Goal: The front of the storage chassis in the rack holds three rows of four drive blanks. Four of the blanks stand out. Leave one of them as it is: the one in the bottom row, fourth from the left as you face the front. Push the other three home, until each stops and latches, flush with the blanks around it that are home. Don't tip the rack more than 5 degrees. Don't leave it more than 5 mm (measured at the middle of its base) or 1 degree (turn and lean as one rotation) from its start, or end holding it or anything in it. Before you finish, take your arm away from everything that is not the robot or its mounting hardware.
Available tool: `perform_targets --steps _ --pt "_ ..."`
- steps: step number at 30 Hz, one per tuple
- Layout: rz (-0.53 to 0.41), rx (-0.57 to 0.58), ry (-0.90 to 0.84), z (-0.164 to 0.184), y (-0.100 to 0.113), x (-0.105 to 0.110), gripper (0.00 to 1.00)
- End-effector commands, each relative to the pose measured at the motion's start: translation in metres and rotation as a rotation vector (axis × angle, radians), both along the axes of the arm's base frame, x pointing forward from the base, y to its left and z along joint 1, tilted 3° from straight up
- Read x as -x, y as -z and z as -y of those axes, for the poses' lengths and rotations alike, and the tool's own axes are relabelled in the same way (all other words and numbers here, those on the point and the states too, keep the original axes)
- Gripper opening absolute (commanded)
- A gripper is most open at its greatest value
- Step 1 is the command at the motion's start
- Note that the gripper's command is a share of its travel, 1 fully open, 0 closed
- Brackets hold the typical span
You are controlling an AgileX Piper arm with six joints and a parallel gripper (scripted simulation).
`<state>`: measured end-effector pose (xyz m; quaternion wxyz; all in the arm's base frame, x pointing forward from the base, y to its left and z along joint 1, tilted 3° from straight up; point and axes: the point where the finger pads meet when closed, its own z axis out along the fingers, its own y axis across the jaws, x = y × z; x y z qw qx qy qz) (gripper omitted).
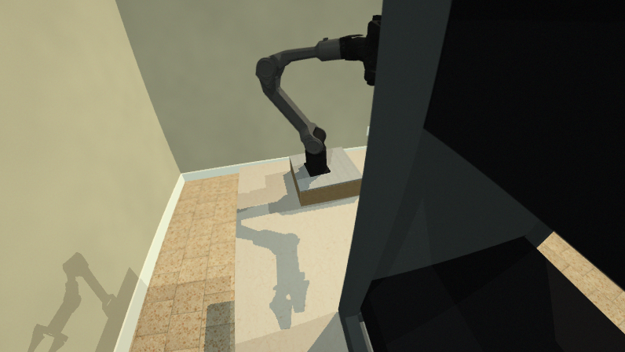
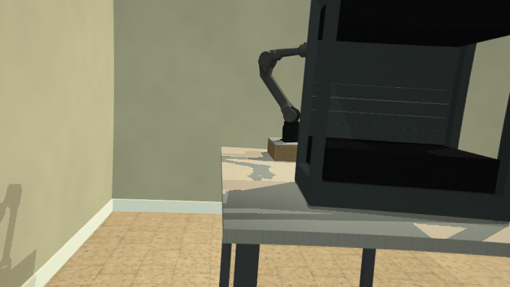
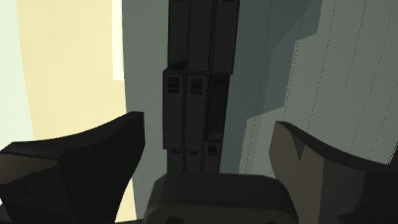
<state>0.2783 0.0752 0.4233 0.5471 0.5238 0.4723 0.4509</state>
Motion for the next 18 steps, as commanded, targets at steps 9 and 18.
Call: perform_targets --steps 9,18 --pt "0.002 -0.001 0.000 0.0007 -0.0004 0.0005 1.00" --pt "0.002 -0.001 0.000 0.0007 -0.0004 0.0005 0.00"
